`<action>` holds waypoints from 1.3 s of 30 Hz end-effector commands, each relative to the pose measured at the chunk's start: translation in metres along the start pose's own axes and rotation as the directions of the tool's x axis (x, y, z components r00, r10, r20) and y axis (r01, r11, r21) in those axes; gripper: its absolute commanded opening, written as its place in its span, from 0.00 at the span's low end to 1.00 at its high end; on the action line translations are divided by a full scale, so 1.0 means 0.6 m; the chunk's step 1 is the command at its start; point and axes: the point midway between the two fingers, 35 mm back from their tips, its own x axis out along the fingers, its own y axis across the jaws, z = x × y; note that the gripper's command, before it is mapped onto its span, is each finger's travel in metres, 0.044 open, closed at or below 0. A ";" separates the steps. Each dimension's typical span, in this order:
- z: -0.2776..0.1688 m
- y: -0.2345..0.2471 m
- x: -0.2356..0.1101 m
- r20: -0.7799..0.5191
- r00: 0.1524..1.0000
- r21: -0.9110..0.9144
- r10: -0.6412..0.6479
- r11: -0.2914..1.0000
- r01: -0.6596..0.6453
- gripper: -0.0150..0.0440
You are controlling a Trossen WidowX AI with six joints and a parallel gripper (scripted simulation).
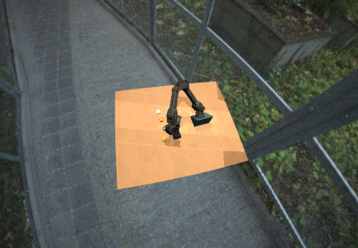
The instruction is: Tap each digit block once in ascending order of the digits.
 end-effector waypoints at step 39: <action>-0.001 -0.002 0.021 0.001 1.000 -0.005 -0.006 1.000 0.006 0.29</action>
